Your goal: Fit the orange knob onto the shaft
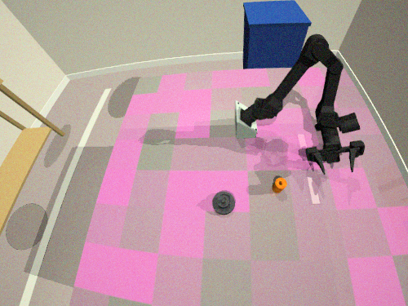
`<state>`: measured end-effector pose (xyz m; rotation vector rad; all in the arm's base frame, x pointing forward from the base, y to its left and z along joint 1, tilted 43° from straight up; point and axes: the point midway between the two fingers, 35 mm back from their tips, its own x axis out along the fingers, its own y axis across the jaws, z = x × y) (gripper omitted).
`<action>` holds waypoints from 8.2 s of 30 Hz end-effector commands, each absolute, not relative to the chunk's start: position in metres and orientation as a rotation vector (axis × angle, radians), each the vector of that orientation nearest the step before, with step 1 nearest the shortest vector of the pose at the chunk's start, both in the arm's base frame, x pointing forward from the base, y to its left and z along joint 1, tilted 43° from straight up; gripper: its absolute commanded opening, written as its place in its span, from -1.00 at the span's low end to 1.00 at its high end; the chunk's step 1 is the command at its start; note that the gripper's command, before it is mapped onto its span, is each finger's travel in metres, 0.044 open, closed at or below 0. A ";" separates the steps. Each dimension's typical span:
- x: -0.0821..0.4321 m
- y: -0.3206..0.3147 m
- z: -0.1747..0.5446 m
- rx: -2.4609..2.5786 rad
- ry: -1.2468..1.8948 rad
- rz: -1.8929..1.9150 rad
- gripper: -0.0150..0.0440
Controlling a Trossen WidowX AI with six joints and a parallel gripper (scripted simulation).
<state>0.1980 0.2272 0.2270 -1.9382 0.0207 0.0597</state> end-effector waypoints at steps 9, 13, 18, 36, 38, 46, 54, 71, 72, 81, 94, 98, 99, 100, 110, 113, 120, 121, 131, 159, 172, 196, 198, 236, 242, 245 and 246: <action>0.265 0.264 0.202 -1.402 0.218 0.601 1.00; 0.273 0.253 0.189 -0.959 0.569 0.798 1.00; 0.257 0.226 0.201 -0.250 1.106 0.833 1.00; 0.236 0.205 0.251 0.507 1.569 0.671 1.00; 0.236 0.205 0.251 0.507 1.569 0.671 1.00; 0.237 0.204 0.249 0.506 1.569 0.670 1.00; 0.272 0.117 0.163 0.484 1.568 0.648 1.00; 0.261 0.104 0.104 0.502 1.573 0.665 1.00; 0.261 0.104 0.103 0.502 1.573 0.665 1.00; 0.260 0.116 0.089 0.502 1.573 0.665 1.00; 0.259 0.129 0.073 0.501 1.573 0.664 1.00; 0.259 0.134 0.068 0.501 1.572 0.664 1.00; 0.259 0.135 0.067 0.501 1.572 0.664 1.00; 0.258 0.136 0.066 0.501 1.572 0.664 1.00; 0.256 0.147 0.054 0.502 1.572 0.665 1.00; 0.255 0.150 0.051 0.503 1.572 0.666 1.00; 0.253 0.157 0.044 0.504 1.572 0.667 1.00; 0.253 0.158 0.043 0.505 1.572 0.667 1.00; 0.253 0.158 0.043 0.505 1.572 0.668 0.20; 0.272 0.081 0.123 0.496 1.574 0.657 -0.49; 0.277 0.057 0.136 0.507 1.575 0.658 -0.49; 0.315 0.023 0.083 0.504 1.573 0.651 -0.49; 0.318 0.020 0.078 0.503 1.573 0.651 -0.49; 0.347 -0.036 -0.022 0.493 1.569 0.658 -0.49; 0.348 -0.041 -0.033 0.493 1.569 0.659 -0.49; 0.348 -0.038 -0.036 0.494 1.569 0.659 -0.49; 0.348 -0.036 -0.038 0.494 1.569 0.659 -0.49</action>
